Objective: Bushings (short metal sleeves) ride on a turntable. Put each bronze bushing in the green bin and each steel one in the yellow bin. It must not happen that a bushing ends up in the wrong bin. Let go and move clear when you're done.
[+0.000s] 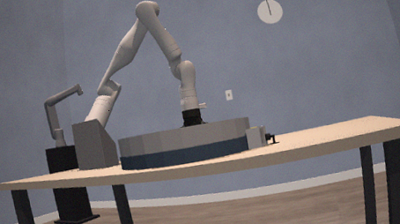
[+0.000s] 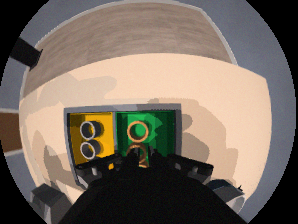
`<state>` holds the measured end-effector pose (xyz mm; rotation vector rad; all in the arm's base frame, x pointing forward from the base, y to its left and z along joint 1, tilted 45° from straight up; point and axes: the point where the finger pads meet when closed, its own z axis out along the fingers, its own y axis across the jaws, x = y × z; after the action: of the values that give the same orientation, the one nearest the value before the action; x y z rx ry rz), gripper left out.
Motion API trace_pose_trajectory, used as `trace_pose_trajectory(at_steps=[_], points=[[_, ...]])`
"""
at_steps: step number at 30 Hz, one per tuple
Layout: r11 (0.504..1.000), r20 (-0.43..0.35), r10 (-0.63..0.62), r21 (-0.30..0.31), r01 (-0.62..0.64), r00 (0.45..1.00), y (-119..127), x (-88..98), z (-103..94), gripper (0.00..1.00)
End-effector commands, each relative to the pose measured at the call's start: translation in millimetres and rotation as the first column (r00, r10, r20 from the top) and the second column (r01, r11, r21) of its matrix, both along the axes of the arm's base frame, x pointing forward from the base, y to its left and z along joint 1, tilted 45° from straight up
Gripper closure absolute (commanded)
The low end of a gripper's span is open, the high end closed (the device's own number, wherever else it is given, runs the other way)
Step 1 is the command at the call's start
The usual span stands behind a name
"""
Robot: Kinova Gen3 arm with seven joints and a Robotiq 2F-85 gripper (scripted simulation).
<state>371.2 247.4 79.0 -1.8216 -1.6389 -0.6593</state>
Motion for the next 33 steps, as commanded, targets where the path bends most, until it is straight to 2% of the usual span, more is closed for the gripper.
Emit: trace_pose_trajectory(at_steps=[1,33], points=[[1.000,0.000,0.000,-0.001,0.000,1.000,-2.4,0.3,1.7,0.84],[1.000,0.000,0.002,-0.002,-0.002,1.000,-9.7,0.5,8.6,0.84]])
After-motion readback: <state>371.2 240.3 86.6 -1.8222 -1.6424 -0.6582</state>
